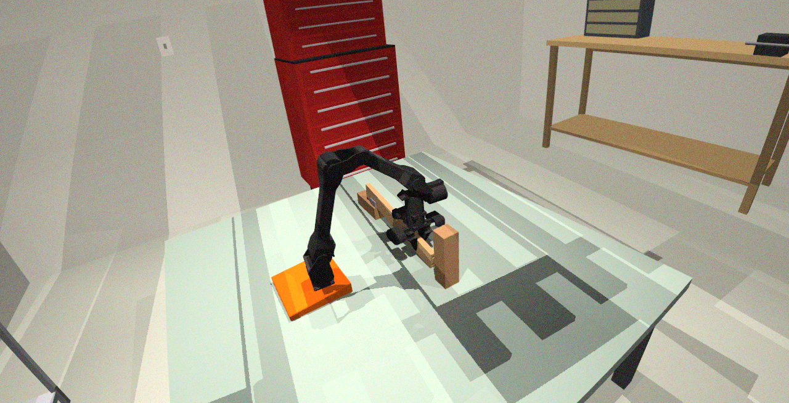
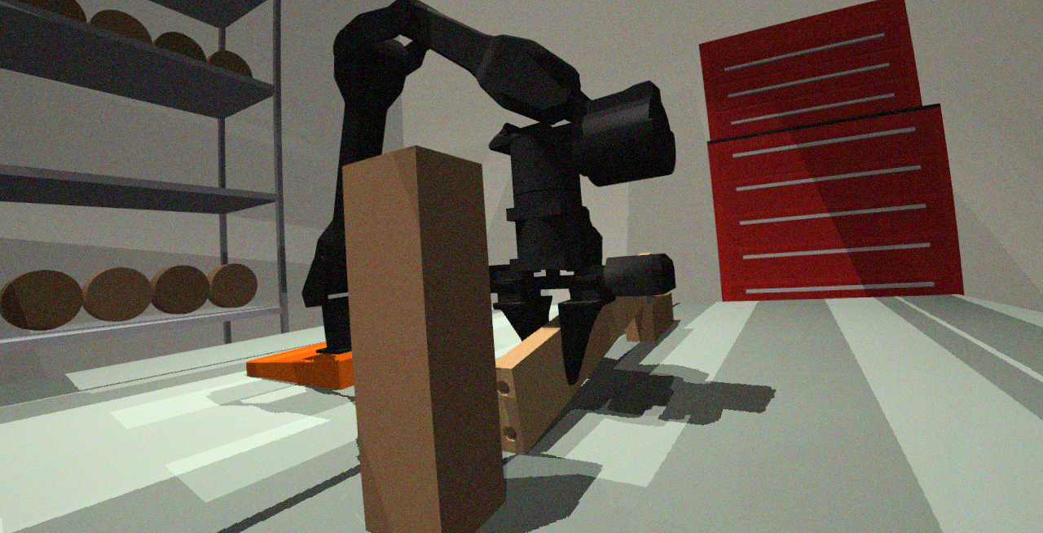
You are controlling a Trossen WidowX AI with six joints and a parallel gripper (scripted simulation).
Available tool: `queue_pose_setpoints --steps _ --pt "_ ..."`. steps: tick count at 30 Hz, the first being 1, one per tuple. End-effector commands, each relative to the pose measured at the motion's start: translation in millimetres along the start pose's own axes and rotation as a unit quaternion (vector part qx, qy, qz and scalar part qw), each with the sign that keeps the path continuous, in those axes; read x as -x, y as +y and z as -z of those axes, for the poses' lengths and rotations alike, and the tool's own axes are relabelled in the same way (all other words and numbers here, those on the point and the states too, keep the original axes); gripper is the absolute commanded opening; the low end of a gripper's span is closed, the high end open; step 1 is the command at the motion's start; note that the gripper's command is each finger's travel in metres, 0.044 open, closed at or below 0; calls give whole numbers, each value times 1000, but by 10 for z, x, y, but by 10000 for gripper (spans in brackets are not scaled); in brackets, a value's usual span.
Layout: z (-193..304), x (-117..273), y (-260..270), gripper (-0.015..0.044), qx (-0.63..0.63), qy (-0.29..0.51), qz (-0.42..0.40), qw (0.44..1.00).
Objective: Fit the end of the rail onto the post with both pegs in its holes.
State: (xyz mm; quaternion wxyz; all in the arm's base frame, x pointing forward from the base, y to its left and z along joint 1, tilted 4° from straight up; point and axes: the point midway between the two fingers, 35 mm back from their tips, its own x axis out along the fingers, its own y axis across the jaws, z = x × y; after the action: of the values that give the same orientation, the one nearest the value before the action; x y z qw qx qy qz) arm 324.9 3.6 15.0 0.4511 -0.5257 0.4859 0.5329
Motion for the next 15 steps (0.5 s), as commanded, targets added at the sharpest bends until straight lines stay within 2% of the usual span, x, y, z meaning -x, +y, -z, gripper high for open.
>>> queue_pose_setpoints --steps 1,15 --pt "-5 -4 1 0 1 -2 0 1000" --pt "1 40 0 0 1 -2 0 1000"
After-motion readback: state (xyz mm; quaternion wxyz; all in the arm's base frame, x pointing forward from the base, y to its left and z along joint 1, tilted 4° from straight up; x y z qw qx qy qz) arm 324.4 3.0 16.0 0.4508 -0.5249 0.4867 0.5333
